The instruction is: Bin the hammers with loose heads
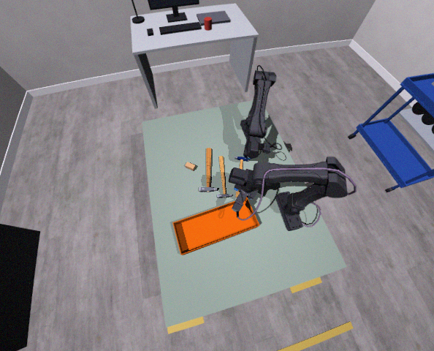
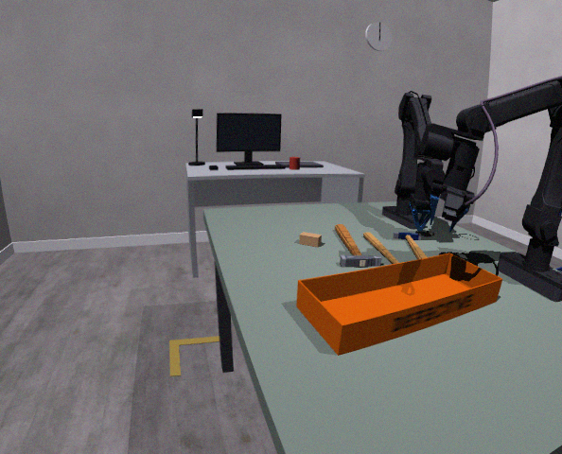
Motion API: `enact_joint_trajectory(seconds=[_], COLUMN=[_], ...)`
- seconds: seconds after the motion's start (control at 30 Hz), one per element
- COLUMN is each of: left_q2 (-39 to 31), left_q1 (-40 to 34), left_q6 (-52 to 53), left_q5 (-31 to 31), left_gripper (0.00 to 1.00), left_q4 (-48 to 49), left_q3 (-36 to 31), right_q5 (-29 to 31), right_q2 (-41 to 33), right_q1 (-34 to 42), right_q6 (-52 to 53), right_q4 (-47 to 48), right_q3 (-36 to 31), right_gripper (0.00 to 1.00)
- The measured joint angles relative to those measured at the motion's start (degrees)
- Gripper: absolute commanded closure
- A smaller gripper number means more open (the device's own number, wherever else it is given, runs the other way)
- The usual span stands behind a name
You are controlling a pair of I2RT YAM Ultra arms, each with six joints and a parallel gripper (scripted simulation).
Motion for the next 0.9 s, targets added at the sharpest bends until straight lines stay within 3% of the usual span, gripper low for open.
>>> enact_joint_trajectory(seconds=[0.2, 0.43, 0.9], left_q2=[9.86, 14.82, 17.42], left_q1=[-5.05, -8.02, -9.05], left_q6=[-15.47, -25.99, -29.73], left_q5=[-0.76, -3.74, -4.70], left_gripper=[0.50, 0.50, 0.50], left_q4=[6.16, 9.09, 10.10], left_q3=[-0.02, -1.25, -1.51], right_q5=[0.02, 0.02, 0.02], right_q2=[-0.28, -0.35, -0.37], right_q1=[0.17, 0.17, 0.17], right_q6=[-2.82, -3.56, -3.82], right_q4=[0.81, 0.81, 0.90], right_q3=[-0.74, -0.76, -0.76], right_gripper=[0.59, 0.59, 0.59])
